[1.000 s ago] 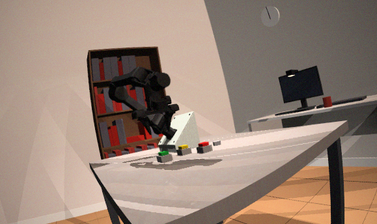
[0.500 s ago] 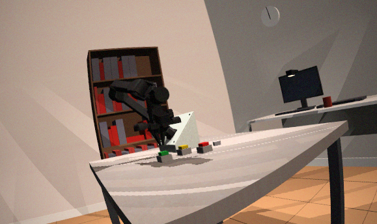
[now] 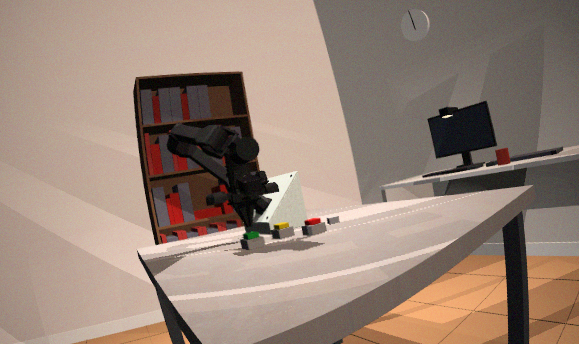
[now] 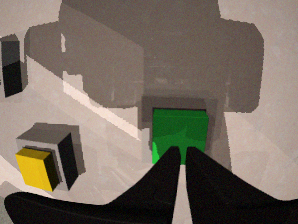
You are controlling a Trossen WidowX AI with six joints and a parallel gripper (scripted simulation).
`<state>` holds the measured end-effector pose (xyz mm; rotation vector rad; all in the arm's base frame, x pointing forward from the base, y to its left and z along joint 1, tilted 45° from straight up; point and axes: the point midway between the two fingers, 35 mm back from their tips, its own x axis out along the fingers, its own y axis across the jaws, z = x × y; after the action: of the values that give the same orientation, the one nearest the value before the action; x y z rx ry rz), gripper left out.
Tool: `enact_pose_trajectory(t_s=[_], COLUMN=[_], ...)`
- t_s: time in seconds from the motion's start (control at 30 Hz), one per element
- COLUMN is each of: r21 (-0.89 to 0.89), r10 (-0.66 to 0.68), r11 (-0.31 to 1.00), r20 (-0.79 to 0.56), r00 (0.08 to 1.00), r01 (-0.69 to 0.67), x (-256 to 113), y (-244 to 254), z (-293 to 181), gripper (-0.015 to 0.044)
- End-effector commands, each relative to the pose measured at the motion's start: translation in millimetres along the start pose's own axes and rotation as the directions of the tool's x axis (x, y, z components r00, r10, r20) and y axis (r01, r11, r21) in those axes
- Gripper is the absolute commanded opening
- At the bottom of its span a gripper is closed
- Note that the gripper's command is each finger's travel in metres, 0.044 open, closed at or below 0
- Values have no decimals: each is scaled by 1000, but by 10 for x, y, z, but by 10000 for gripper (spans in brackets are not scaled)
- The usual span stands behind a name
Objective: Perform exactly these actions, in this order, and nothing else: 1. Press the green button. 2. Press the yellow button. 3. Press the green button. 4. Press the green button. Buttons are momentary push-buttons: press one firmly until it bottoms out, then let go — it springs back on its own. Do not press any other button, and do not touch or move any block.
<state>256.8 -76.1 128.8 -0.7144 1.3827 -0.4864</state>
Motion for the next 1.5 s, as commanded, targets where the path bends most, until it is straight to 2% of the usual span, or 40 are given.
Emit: enact_pose_trajectory(t_s=[0.0, 0.37, 1.07, 1.2, 1.33, 1.47], r21=[-6, -6, -6, -6, -6, -7], r10=[-2, -4, -4, -2, -1, 3], r11=[1000, 1000, 1000, 1000, 1000, 1000], r20=[-5, -5, -5, -5, -5, -6], r00=[1000, 1000, 1000, 1000, 1000, 1000], r01=[2, 4, 4, 2, 1, -3], x=[73, 238, 240, -55, -105, -590], y=[2, -3, -3, 1, 3, 13], z=[-12, -18, -19, -14, -13, -2], gripper=[20, 20, 20, 20, 20, 20])
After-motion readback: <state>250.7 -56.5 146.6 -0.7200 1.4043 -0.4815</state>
